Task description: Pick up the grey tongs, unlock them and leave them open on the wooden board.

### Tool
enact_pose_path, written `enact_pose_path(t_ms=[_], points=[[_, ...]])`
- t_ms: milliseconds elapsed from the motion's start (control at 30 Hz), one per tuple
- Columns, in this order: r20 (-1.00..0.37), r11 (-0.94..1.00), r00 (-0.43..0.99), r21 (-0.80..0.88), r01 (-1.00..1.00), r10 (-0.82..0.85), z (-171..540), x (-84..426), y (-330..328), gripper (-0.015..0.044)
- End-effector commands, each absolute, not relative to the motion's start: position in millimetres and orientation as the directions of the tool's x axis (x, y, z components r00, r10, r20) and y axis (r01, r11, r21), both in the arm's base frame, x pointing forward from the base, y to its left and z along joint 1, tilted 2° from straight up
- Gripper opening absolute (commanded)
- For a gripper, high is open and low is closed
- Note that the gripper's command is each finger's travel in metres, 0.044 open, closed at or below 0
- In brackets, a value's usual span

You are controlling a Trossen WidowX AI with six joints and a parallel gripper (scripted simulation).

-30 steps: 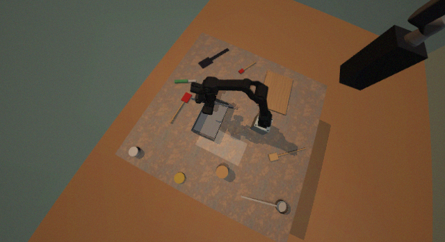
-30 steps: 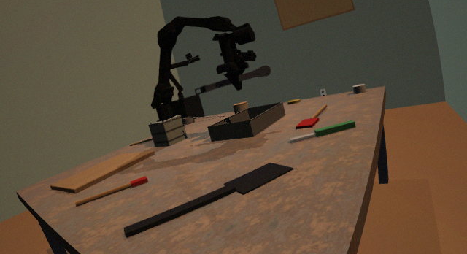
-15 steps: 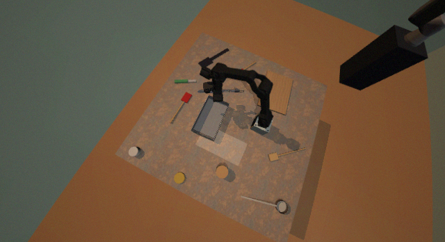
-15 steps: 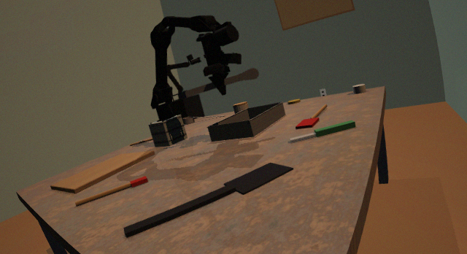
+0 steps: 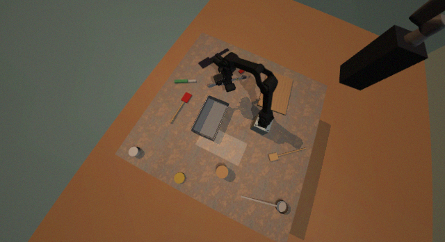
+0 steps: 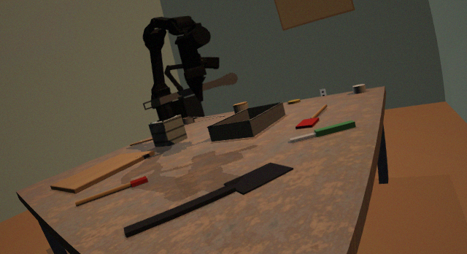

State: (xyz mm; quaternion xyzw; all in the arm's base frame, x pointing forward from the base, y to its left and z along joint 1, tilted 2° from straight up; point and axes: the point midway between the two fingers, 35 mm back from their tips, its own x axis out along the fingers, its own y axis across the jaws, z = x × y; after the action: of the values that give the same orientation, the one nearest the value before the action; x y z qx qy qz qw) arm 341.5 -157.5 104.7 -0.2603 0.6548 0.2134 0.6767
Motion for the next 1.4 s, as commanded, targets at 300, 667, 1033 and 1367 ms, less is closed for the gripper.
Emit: enact_pose_path(t_ms=[300,667,1033,1367], points=[[-0.997,0.613,0.047,-0.074,-0.787,-0.060,108.5,298.3,-223.0,-0.0150],[-0.997,0.479,0.041,-0.068,-0.875,-0.066,110.3,261.1,-262.5,-0.0150],[-0.997,0.667,0.039,-0.074,-0.741,-0.067,110.3,249.2,-272.9,-0.0150],[-0.997,0.915,0.037,-0.079,-0.397,-0.070,110.2,226.0,-290.9,-0.0150]])
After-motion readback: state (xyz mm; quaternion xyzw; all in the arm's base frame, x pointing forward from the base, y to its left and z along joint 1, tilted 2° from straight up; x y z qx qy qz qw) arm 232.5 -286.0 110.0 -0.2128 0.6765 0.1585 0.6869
